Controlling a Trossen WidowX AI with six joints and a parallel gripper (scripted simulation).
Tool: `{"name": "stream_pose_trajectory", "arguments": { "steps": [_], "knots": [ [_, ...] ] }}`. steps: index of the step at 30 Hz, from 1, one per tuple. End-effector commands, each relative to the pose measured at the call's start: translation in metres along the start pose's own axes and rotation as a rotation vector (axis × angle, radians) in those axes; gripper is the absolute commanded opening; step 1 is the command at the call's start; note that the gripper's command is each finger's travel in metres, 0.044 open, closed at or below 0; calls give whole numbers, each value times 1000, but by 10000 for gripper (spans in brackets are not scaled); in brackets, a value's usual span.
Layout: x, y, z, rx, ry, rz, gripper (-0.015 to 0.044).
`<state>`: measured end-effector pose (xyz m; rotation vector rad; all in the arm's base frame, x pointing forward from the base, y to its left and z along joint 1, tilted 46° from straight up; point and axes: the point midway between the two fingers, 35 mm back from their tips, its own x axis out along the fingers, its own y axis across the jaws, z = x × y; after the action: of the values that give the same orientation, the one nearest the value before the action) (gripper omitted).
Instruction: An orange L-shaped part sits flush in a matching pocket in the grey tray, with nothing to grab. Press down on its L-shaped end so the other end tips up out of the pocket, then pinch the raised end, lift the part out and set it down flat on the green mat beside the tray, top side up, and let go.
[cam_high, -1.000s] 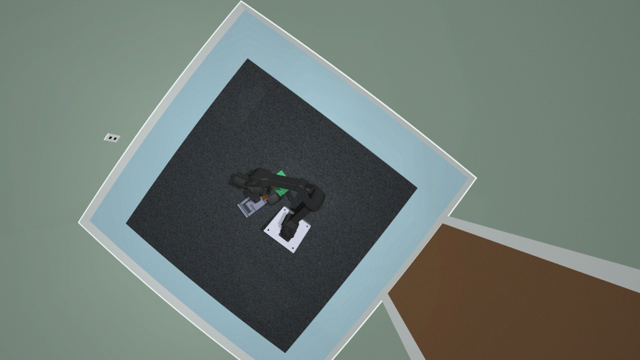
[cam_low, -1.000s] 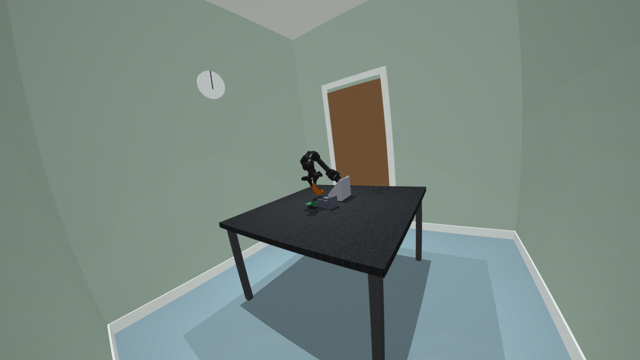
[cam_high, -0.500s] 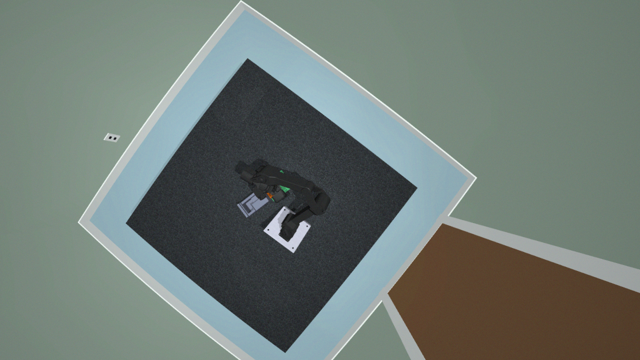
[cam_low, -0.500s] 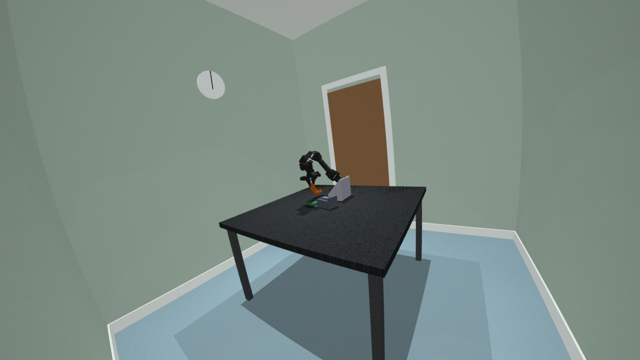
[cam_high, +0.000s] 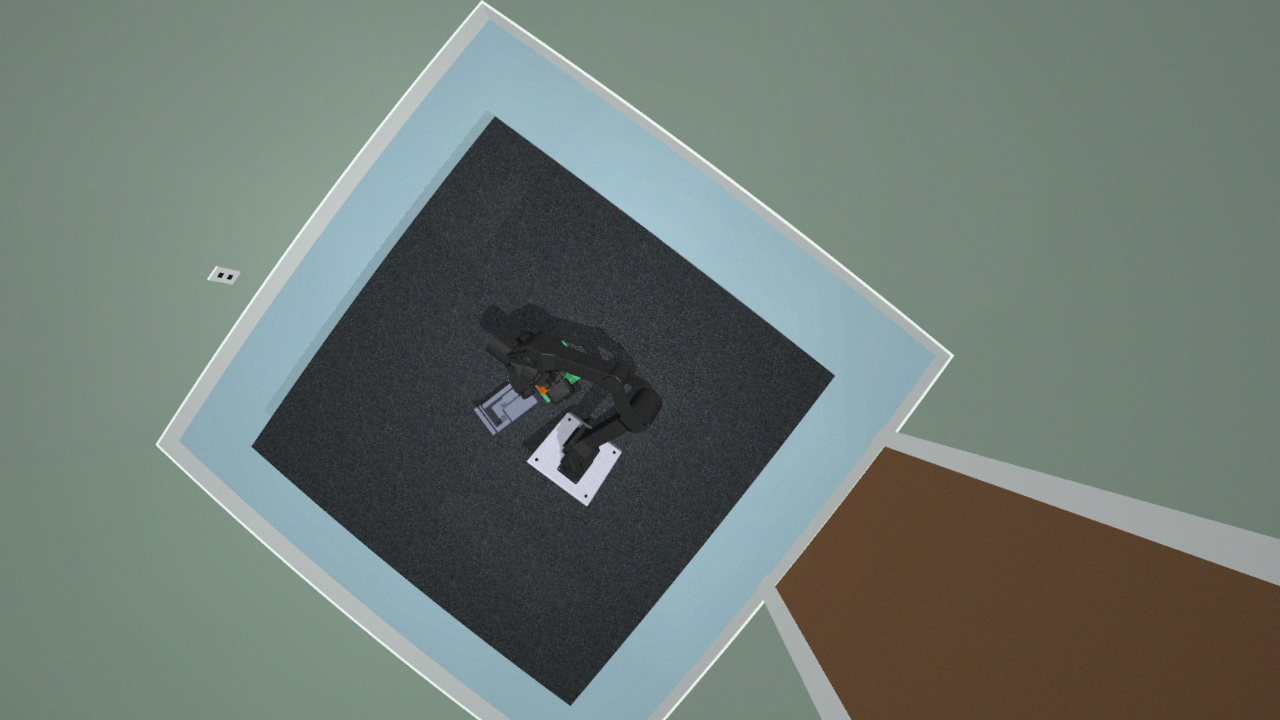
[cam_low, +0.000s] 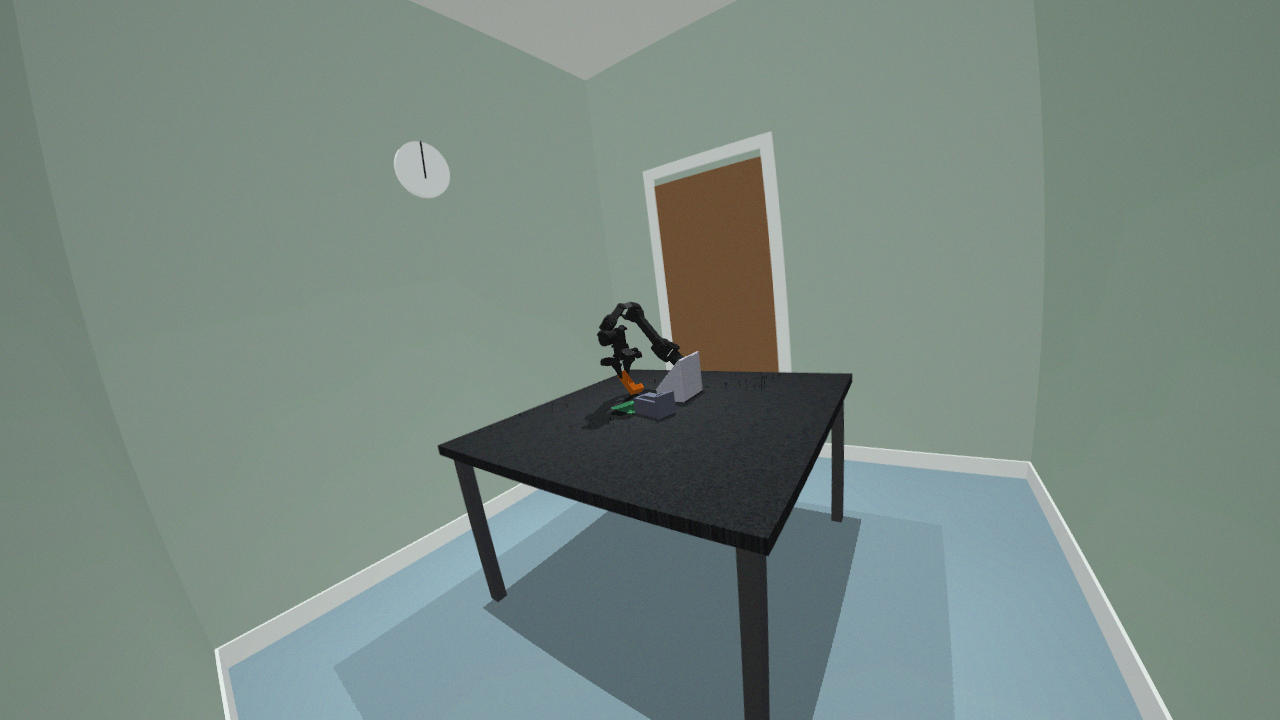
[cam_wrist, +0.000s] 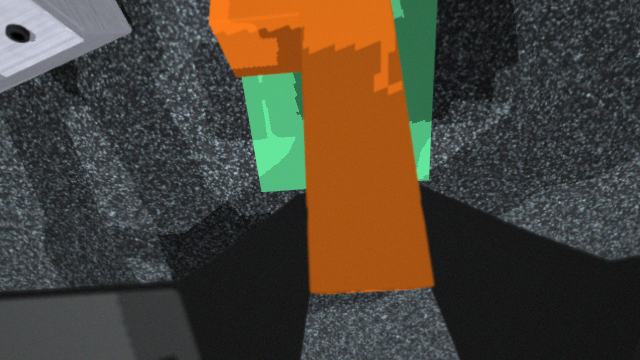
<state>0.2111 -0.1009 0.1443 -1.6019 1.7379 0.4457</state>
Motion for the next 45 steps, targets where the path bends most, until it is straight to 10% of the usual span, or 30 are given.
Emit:
{"name": "stream_pose_trajectory", "arguments": {
  "steps": [1, 45],
  "knots": [
    [8, 2, -1, -1, 5, 1, 0],
    [59, 2, -2, -1, 8, -1, 0]
  ]
}}
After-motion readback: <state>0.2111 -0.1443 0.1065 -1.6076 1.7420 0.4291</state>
